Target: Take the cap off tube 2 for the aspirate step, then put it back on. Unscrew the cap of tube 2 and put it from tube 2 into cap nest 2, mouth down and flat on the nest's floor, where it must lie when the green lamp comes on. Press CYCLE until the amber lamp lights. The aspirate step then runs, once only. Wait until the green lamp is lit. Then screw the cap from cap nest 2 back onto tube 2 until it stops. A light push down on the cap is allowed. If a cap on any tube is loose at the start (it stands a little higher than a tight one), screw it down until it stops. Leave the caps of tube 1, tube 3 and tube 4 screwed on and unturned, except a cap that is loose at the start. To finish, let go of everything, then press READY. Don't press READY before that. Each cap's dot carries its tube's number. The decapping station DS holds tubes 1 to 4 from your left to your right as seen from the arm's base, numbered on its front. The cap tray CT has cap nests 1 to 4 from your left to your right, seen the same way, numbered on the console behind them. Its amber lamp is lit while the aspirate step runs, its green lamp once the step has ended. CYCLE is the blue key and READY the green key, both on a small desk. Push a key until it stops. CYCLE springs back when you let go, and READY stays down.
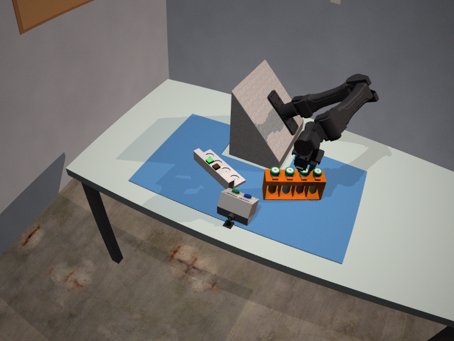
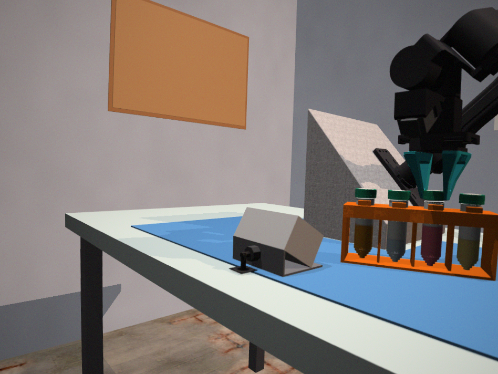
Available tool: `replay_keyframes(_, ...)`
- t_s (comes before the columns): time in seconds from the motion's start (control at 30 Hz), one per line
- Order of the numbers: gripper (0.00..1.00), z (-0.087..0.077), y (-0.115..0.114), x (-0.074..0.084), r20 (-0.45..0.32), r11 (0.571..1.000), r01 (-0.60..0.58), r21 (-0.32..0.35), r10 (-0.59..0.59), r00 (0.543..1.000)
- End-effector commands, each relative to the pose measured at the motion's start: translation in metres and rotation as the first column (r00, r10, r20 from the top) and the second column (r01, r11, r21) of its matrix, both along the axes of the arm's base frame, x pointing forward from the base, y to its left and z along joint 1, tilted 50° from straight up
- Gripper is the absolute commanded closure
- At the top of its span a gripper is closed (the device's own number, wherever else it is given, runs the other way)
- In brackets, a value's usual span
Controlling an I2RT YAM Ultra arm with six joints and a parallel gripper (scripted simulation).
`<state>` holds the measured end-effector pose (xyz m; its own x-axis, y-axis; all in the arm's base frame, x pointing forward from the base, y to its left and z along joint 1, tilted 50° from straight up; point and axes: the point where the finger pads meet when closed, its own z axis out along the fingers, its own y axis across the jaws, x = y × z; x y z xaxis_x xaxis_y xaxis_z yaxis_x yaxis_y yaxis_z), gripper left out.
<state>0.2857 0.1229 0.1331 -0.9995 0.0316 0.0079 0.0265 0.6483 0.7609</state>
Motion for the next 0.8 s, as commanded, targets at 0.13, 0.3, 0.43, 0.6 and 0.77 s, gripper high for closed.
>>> replay_keyframes(0.13, 1.00, 0.0015, -0.0027, 0.0017, -0.203, 0.982, 0.189, -0.013, -0.188, 0.961)
replay_keyframes(0.3, 1.00, 0.0013, -0.0025, 0.0017, -0.313, 0.959, 0.282, -0.035, -0.279, 0.908)
replay_keyframes(0.43, 1.00, 0.0013, -0.0025, 0.0017, -0.313, 0.959, 0.282, -0.035, -0.279, 0.908)
replay_keyframes(0.6, 0.51, 0.0013, -0.0025, 0.0017, -0.313, 0.959, 0.282, -0.035, -0.279, 0.908)
replay_keyframes(0.77, 0.51, 0.0013, -0.0026, 0.0017, -0.313, 0.959, 0.282, -0.035, -0.279, 0.908)
